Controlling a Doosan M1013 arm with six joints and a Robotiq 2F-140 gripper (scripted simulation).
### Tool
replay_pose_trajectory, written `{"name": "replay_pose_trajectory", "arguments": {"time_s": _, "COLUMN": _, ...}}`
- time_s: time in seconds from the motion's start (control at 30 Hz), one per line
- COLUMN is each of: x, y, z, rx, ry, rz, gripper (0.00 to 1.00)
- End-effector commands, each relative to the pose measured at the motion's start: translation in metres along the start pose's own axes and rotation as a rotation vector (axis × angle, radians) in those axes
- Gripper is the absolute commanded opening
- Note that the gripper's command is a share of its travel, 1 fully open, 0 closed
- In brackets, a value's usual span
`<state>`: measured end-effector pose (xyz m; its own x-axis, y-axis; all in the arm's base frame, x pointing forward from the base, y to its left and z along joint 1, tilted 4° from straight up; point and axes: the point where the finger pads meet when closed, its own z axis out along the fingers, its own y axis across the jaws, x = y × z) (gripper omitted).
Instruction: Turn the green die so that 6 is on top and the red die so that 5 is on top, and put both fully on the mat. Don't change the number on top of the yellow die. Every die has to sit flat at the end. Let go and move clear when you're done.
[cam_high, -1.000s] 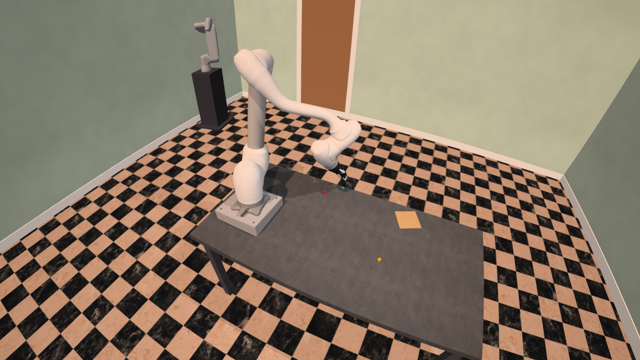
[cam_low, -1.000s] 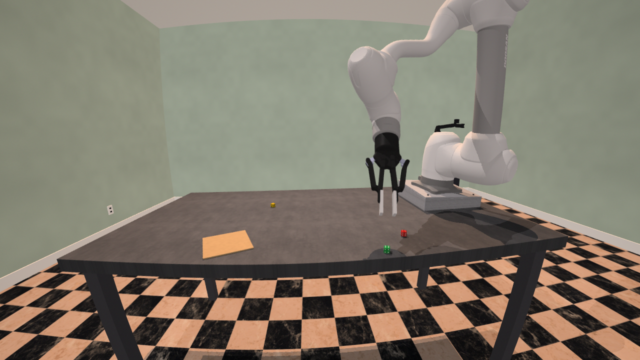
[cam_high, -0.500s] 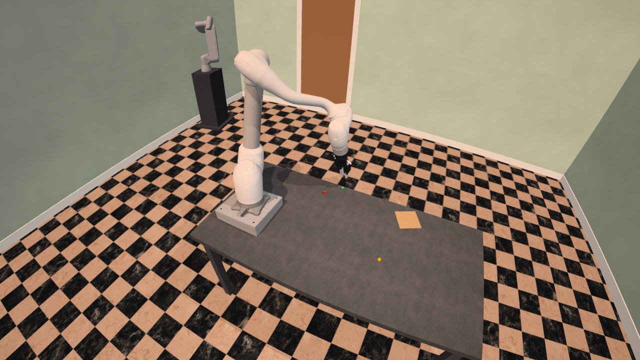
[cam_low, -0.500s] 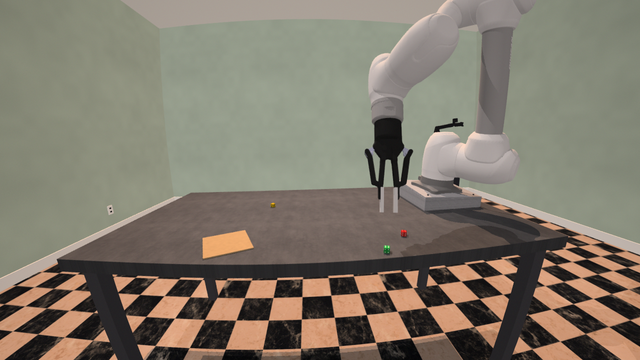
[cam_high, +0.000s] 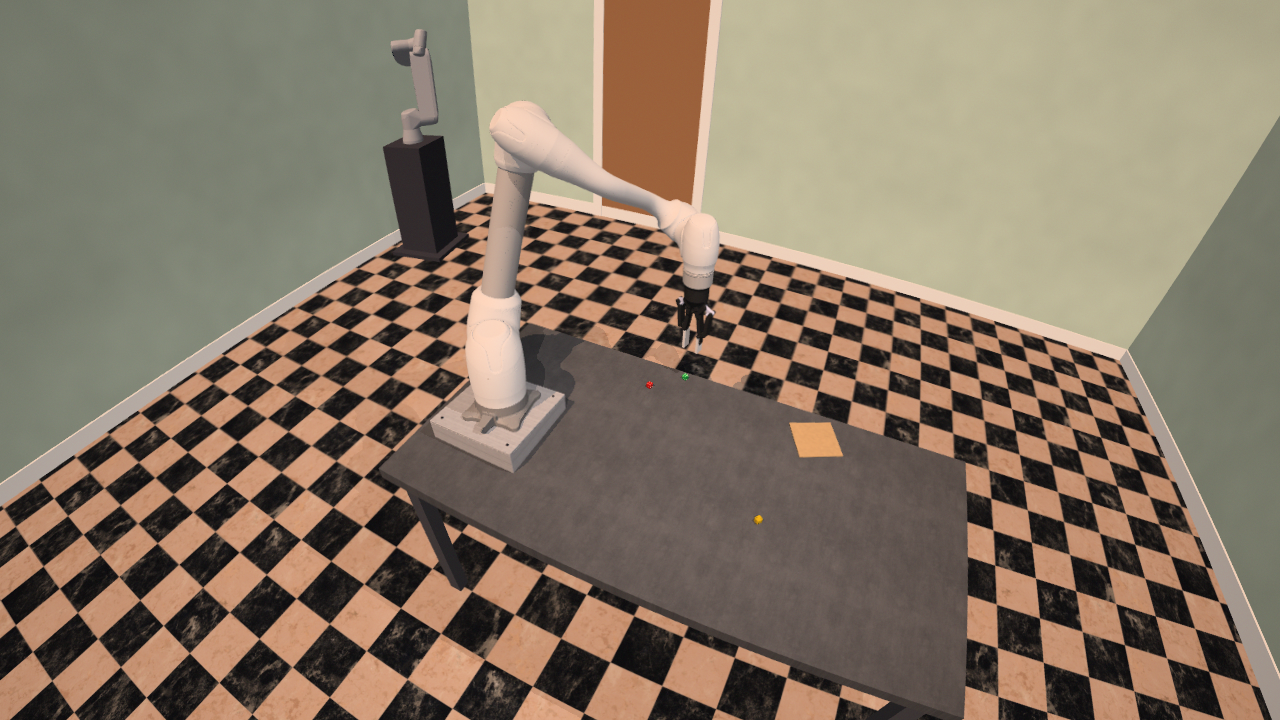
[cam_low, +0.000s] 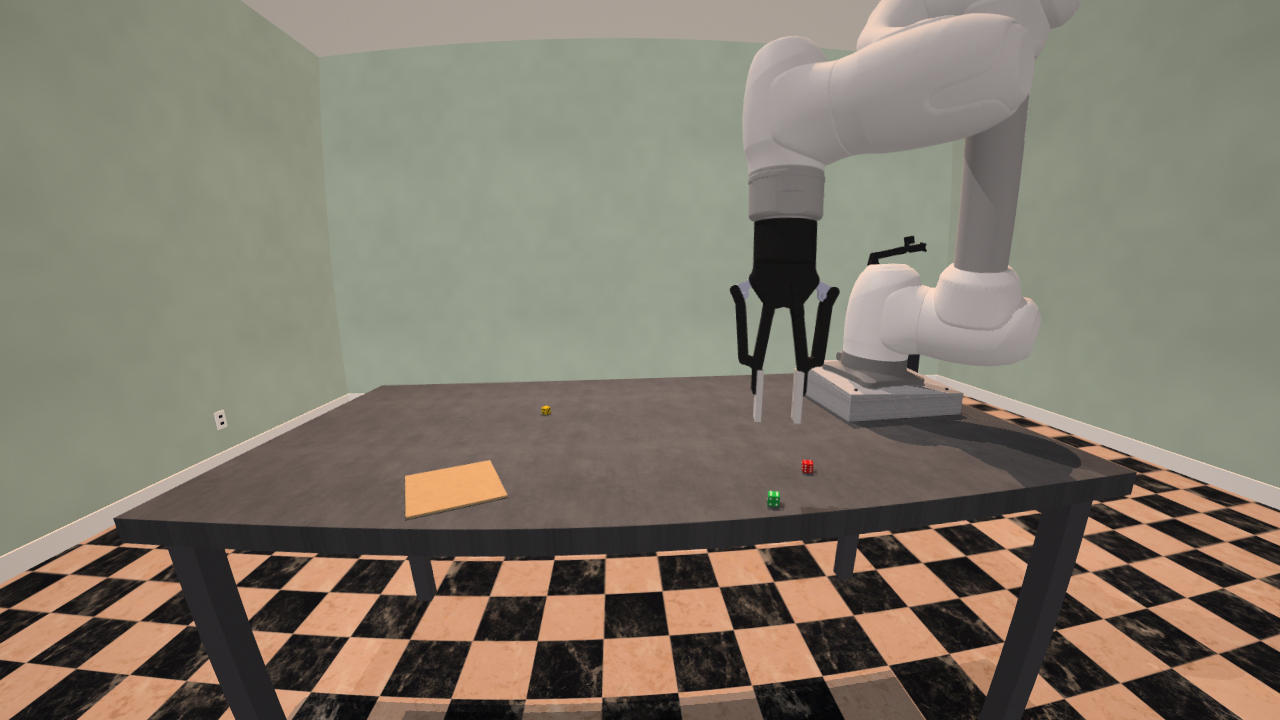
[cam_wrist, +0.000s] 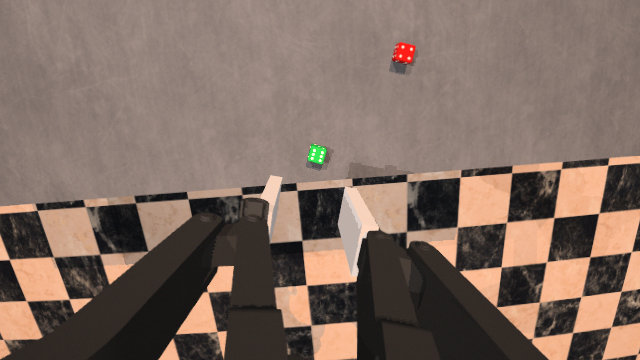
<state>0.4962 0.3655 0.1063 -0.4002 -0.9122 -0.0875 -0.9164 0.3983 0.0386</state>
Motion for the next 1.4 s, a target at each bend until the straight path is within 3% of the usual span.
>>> {"name": "replay_pose_trajectory", "arguments": {"time_s": 0.0, "x": -0.001, "y": 0.000, "z": 0.000, "rx": 0.005, "ry": 0.033, "rz": 0.003, "gripper": 1.00}}
{"name": "replay_pose_trajectory", "arguments": {"time_s": 0.4, "x": 0.000, "y": 0.000, "z": 0.001, "rx": 0.004, "ry": 0.033, "rz": -0.041, "gripper": 1.00}}
{"name": "replay_pose_trajectory", "arguments": {"time_s": 1.37, "x": 0.007, "y": 0.004, "z": 0.039, "rx": -0.027, "ry": 0.022, "rz": -1.101, "gripper": 1.00}}
